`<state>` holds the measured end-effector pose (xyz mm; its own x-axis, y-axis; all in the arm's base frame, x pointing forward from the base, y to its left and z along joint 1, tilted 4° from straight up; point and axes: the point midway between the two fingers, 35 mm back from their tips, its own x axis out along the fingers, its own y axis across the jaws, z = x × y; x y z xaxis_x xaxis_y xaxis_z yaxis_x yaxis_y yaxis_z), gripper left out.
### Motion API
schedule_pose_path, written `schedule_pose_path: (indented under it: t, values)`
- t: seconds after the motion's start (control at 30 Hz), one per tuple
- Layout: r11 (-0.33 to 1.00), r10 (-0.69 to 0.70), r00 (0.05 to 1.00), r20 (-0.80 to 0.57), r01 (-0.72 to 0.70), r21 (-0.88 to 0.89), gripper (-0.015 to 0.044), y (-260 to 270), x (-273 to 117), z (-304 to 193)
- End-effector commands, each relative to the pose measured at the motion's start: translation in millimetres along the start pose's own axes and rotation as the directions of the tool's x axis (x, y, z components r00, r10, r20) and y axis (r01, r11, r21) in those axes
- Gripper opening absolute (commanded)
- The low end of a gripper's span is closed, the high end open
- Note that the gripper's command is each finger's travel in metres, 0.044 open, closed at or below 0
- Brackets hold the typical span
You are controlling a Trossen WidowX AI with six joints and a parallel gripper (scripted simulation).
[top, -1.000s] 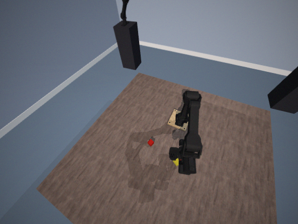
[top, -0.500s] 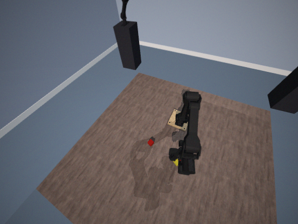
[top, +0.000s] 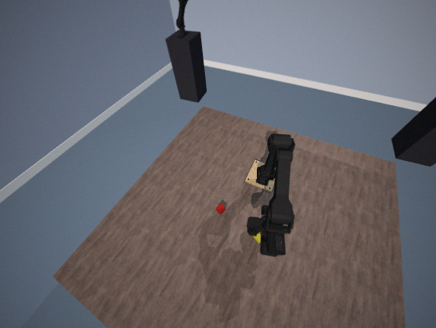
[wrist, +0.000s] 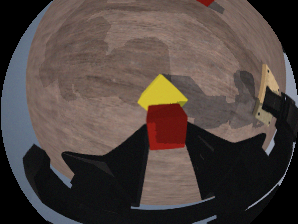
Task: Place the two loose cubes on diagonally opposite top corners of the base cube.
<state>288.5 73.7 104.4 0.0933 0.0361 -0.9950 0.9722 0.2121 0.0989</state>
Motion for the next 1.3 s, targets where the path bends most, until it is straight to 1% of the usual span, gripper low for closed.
schedule_pose_path:
  t: [0.0,0.1,0.27,0.77,0.87,0.9,0.93,0.97,1.1,1.27]
  values:
    - [1.0,0.001,1.0,0.004,-0.001,0.003,0.0131,0.4,0.4,0.5]
    - [1.0,0.001,1.0,0.004,-0.001,0.003,0.0205,0.4,0.4,0.5]
    - [1.0,0.001,1.0,0.004,-0.001,0.003,0.0205,0.4,0.4,0.5]
    - [1.0,0.0,1.0,0.0,0.0,0.0,0.0205,0.0,-29.3,-0.1]
    - [1.0,0.0,1.0,0.0,0.0,0.0,0.0205,0.0,-30.3,-0.1]
    - [1.0,0.002,1.0,0.0,-0.002,-0.006,0.0231,0.6,-27.5,0.5]
    - [1.0,0.002,1.0,0.0,-0.002,-0.027,0.0258,0.6,-27.8,2.5]
    - [0.998,0.001,1.0,0.001,-0.001,-0.061,0.0265,0.5,-28.2,5.9]
    - [0.975,0.0,1.0,0.003,0.001,-0.223,0.0265,-0.5,-30.4,22.2]
    - [0.909,-0.002,1.0,0.006,0.004,-0.417,0.0265,-2.9,-33.2,42.4]
